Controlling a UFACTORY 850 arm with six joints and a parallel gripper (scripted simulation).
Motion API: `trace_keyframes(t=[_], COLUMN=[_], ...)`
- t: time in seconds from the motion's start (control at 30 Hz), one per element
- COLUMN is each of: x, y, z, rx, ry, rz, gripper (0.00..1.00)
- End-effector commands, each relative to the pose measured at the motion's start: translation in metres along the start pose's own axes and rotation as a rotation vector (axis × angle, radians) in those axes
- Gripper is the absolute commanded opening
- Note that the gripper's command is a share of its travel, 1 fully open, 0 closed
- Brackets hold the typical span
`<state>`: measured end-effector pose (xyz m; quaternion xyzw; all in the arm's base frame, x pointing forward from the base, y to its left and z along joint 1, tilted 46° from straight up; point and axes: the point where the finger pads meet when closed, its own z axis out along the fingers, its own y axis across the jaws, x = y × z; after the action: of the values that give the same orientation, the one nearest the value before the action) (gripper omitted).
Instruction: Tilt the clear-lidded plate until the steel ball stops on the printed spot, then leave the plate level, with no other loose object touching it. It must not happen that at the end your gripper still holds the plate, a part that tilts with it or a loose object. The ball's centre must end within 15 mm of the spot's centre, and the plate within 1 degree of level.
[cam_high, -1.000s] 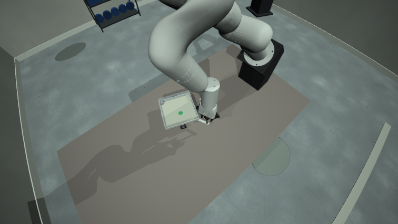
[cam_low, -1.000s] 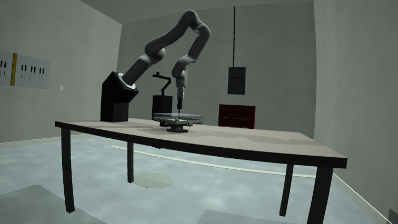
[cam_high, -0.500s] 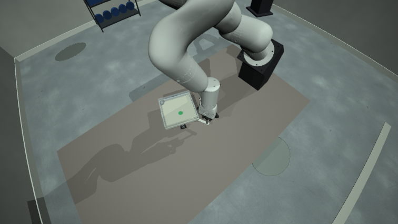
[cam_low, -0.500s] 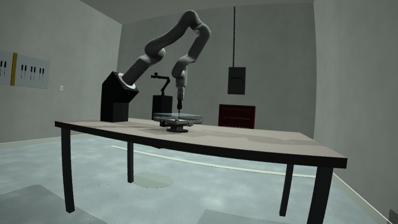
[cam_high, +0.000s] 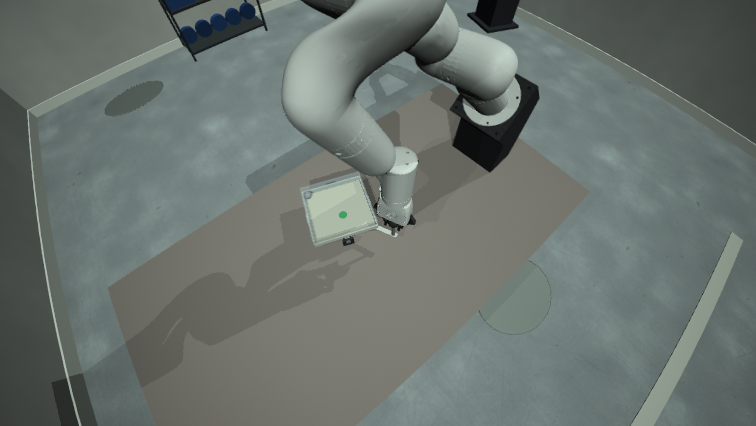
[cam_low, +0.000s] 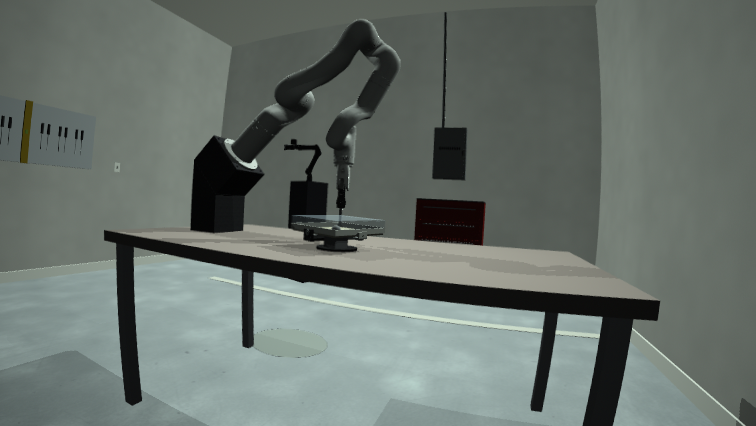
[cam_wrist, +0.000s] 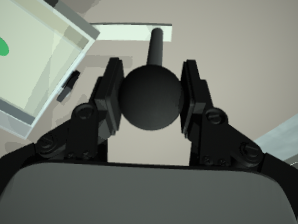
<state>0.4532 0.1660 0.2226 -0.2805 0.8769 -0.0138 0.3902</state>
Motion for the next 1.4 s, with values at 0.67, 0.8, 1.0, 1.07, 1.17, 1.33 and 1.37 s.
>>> trace_keyframes(t=[0.67,0.8,1.0,1.07,1.17,1.33,1.37], x=[-0.0002,-0.0001,0.0001,0.0001,0.0001,0.0001,0.0001], y=[0.0023,0.0033,0.0037,0.0037,0.0037,0.0037,0.0037], z=[0.0052,0.0077,0.0087,0.0086,0.0085,0.0085,0.0085], rx=[0.000,0.000,0.000,0.000,0.000,0.000,0.000], ry=[-0.001,-0.001,-0.001,-0.001,-0.001,-0.001,-0.001], rz=[0.000,0.000,0.000,0.000,0.000,0.000,0.000], gripper=[0.00,0.00,0.00,0.00,0.00,0.00,0.00])
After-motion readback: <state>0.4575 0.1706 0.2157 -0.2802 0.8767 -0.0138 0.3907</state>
